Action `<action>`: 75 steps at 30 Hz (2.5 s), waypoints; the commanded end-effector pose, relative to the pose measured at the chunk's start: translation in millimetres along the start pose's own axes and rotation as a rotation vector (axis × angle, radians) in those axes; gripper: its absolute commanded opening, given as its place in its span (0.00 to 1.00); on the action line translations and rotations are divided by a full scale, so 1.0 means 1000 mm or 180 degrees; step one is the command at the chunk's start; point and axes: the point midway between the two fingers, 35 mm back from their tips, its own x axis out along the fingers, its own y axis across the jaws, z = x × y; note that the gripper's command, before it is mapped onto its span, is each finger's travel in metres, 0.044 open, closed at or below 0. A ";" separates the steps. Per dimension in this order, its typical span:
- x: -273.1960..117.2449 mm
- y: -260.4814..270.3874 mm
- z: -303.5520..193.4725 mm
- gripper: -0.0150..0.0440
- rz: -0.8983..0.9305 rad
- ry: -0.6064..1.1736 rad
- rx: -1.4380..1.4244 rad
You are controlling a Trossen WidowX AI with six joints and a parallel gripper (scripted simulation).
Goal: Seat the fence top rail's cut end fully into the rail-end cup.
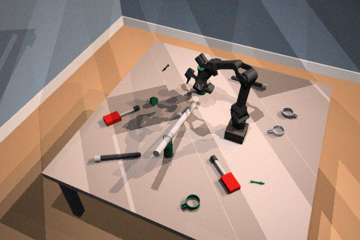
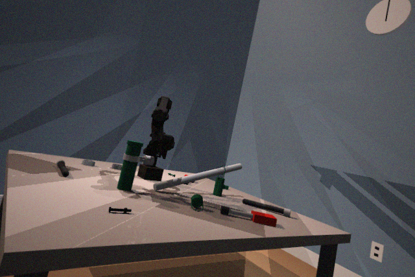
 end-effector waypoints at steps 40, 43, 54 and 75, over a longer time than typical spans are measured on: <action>-0.095 -0.035 0.127 1.00 -0.0017 0.0019 0.5107; -0.095 -0.035 0.127 1.00 -0.0017 0.0019 0.5107; -0.049 -0.024 0.141 1.00 0.0834 0.0288 0.2454; -0.009 -0.006 0.154 1.00 0.1647 -0.0035 0.0033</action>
